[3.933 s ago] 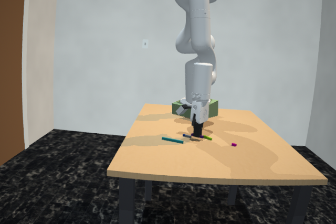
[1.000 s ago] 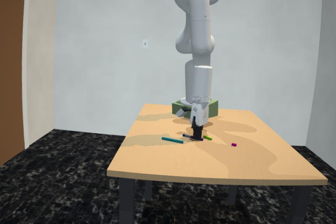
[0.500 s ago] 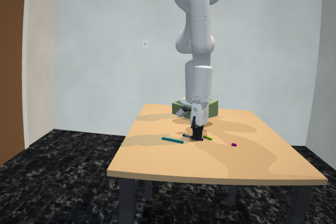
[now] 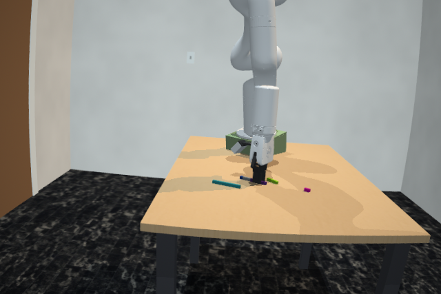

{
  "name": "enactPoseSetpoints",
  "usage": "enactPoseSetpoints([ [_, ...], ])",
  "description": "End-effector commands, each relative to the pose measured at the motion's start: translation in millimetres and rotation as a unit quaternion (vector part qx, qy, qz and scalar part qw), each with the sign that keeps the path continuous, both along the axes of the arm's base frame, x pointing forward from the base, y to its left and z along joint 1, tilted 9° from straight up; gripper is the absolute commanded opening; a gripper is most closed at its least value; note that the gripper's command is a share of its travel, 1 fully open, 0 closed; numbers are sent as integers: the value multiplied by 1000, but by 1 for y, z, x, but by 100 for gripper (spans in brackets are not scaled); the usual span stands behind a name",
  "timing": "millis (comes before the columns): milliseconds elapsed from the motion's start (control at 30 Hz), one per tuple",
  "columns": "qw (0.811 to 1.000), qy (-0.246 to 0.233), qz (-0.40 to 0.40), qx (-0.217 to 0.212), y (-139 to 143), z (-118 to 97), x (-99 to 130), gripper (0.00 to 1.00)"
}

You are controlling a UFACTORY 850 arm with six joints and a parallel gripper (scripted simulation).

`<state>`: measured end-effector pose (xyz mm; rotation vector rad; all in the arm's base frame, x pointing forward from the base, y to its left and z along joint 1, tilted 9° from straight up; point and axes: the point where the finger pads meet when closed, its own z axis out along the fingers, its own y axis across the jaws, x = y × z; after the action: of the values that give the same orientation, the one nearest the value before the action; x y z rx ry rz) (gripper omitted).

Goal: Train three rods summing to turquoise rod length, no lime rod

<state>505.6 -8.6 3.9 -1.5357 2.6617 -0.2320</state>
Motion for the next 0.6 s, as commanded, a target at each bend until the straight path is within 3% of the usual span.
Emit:
enactPoseSetpoints([
  [0,1000,0,0,0,1,5,0,24],
  [267,1000,0,0,0,2,19,-2,24],
  [567,1000,0,0,0,5,52,-6,24],
])
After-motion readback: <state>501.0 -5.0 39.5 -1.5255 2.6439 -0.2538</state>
